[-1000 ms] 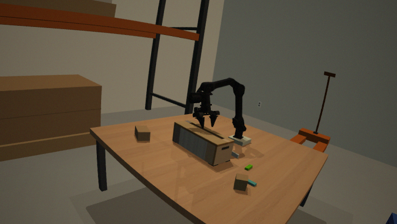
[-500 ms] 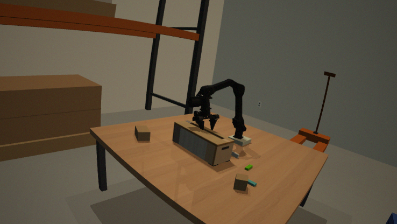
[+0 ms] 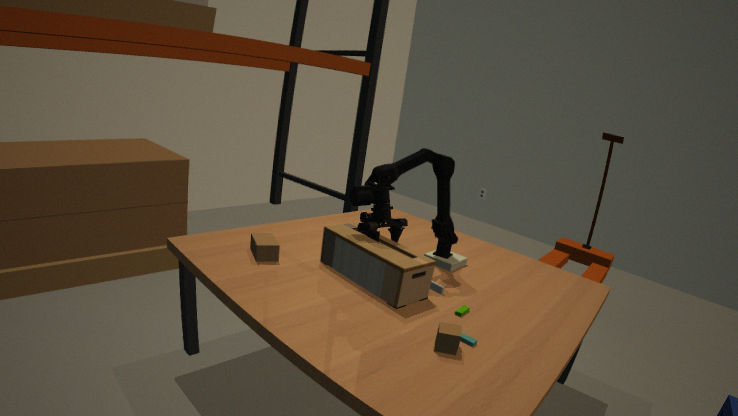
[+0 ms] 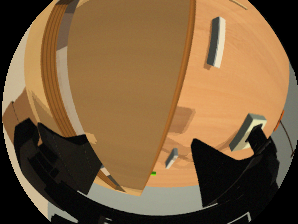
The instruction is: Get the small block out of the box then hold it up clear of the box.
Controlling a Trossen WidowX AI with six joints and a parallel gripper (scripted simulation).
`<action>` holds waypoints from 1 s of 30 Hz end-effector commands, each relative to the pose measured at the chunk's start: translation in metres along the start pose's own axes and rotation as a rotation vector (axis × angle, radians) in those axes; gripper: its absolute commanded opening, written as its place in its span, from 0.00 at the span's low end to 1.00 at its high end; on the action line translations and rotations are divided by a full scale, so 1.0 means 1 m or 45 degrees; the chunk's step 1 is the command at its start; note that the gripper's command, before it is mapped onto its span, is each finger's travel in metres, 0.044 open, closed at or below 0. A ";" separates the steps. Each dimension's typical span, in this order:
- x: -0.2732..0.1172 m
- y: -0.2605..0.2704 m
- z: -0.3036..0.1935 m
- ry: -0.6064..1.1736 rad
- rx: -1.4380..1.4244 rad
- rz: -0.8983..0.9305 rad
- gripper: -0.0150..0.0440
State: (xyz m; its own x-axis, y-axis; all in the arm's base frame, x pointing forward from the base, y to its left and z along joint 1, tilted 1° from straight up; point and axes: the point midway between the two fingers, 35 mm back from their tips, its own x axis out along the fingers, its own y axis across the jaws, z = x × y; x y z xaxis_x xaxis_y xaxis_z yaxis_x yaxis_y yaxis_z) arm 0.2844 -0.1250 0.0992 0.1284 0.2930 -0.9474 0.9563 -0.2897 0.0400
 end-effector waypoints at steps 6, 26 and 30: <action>0.003 0.000 -0.010 0.001 0.000 0.001 0.93; 0.007 0.000 -0.019 0.002 0.000 0.000 0.93; 0.007 0.000 -0.020 0.002 0.000 0.000 0.93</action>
State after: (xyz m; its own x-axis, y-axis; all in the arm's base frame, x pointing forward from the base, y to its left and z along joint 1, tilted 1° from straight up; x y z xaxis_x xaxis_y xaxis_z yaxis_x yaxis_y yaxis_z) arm 0.2908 -0.1054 0.0999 0.1333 0.2916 -0.9472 0.9544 -0.2953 0.0434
